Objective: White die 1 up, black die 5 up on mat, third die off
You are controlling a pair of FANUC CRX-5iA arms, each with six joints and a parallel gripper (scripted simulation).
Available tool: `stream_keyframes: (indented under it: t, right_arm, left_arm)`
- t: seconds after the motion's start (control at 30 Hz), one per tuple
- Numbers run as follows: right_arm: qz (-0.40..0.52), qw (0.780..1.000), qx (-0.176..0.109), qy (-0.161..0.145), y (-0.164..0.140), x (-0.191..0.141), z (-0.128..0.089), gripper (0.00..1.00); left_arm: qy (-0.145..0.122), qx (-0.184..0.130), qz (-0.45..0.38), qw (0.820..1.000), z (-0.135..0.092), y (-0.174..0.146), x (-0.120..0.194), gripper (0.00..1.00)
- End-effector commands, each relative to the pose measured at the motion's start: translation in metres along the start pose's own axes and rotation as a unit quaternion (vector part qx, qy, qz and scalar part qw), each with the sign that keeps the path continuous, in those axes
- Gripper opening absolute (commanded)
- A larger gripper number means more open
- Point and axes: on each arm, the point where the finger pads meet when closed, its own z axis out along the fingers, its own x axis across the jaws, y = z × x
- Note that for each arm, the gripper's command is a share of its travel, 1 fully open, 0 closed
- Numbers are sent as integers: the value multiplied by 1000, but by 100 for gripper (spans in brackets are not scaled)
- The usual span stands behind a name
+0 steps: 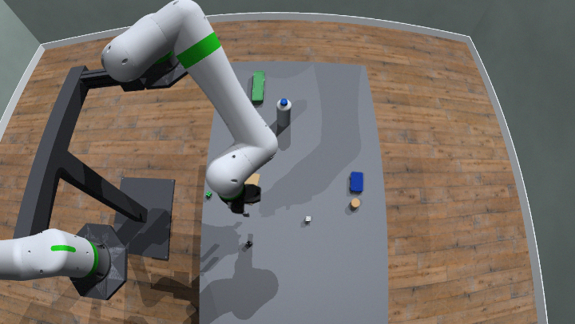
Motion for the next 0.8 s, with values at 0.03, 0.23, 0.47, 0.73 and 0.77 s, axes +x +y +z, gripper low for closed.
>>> stream_keyframes:
  t: [0.03,0.23,0.47,0.73,0.77]
  right_arm:
    - [0,1000,-1,0,0,0,-1,100]
    - [0,1000,-1,0,0,0,-1,100]
    - [0,1000,-1,0,0,0,-1,100]
    - [0,1000,-1,0,0,0,-1,100]
    - [0,1000,-1,0,0,0,-1,100]
  left_arm:
    - [-2,-1,3,1000,2,-34,10,100]
    - [-2,-1,7,1000,3,-89,18,100]
    - [-2,-1,12,1000,2,-146,19,100]
    - [-2,-1,16,1000,1,-191,14,100]
    - [-2,-1,17,1000,1,-196,12,100]
